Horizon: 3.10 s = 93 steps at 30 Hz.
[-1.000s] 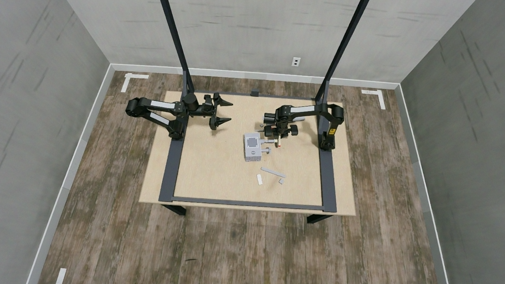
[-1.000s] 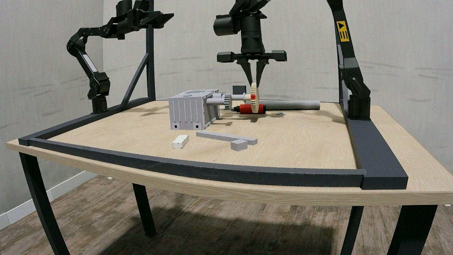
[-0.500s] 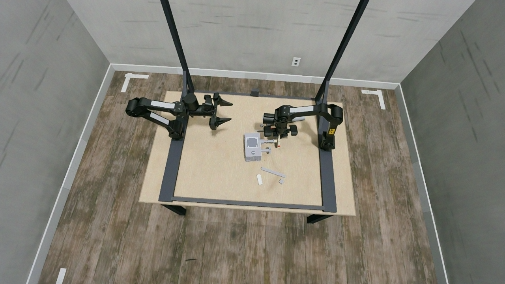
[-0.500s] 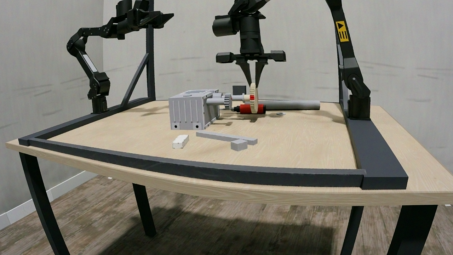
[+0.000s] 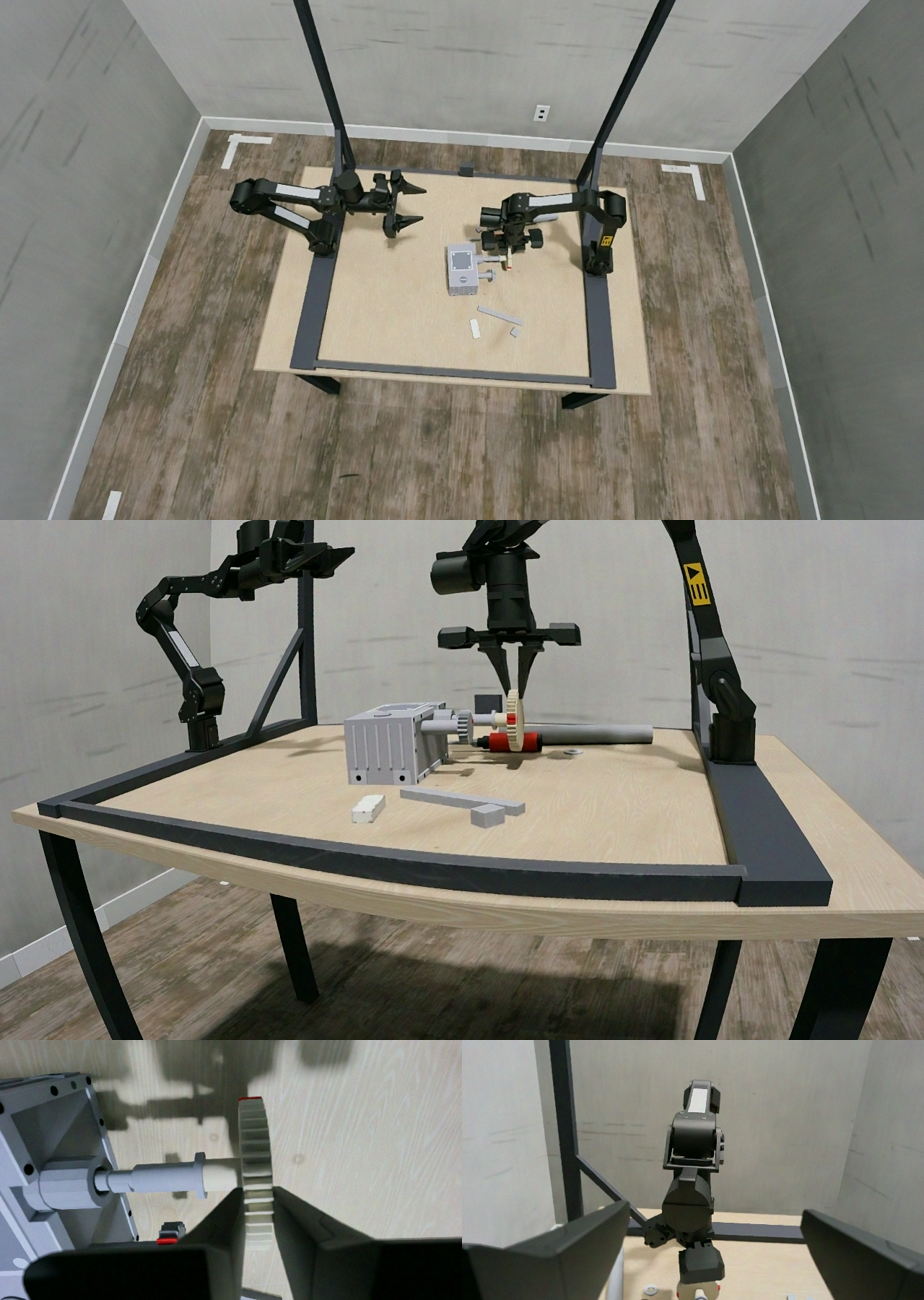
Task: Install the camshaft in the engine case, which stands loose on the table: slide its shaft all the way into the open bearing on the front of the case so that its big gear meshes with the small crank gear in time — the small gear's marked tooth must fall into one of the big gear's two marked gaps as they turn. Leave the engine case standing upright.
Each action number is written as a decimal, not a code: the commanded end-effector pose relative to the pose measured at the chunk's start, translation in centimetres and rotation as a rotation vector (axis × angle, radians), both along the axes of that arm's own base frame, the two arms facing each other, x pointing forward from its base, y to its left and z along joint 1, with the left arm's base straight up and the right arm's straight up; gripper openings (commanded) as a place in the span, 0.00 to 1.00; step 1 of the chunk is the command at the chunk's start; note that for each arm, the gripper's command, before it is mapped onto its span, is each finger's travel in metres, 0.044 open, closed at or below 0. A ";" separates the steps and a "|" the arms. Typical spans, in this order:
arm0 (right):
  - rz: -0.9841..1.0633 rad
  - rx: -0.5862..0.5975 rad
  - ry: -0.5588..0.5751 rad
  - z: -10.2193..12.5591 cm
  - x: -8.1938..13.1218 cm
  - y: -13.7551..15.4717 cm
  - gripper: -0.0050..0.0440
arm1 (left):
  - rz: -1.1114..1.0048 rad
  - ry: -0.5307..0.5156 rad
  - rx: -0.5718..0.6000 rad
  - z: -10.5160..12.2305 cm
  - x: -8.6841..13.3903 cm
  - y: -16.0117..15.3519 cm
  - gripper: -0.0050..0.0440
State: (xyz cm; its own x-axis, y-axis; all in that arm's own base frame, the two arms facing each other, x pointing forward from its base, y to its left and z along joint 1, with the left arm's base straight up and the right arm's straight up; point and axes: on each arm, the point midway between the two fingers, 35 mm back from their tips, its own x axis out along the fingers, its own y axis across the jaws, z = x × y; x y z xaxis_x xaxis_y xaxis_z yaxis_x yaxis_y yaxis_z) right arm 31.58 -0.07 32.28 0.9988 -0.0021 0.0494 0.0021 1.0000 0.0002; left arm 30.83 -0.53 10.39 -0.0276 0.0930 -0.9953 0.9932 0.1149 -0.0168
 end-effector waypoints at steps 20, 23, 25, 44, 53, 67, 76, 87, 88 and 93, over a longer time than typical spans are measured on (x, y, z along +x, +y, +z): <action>0.012 0.004 -0.039 1.6 -0.2 0.3 0.92 | 0.001 -0.045 0.002 1.2 1.1 0.2 0.00; 0.012 0.004 -0.039 1.6 -0.2 0.3 0.92 | 0.000 -0.026 0.003 0.7 1.2 0.3 0.00; 0.012 0.004 -0.039 1.6 -0.2 0.3 0.92 | 0.000 -0.026 0.003 0.7 1.3 0.3 0.00; 0.012 0.004 -0.039 1.6 -0.2 0.3 0.92 | 0.001 -0.031 0.003 0.8 1.7 0.4 0.00; 0.012 0.004 -0.039 1.6 -0.2 0.3 0.92 | 0.001 -0.043 0.003 1.2 1.9 0.3 0.00; 0.012 0.004 -0.039 1.6 -0.2 0.3 0.92 | 0.000 -0.039 0.003 1.0 2.3 0.4 0.00; 0.012 0.004 -0.039 1.6 -0.2 0.3 0.92 | 0.002 -0.026 0.004 0.7 2.5 0.5 0.00; 0.012 0.004 -0.039 1.6 -0.2 0.3 0.92 | 0.002 -0.049 0.002 1.4 2.7 0.4 0.00; 0.012 0.004 -0.039 1.6 -0.2 0.3 0.92 | 0.002 -0.049 0.002 1.4 2.7 0.4 0.00; 0.012 0.004 -0.039 1.6 -0.2 0.3 0.92 | 0.000 -0.027 0.003 0.7 2.9 0.5 0.00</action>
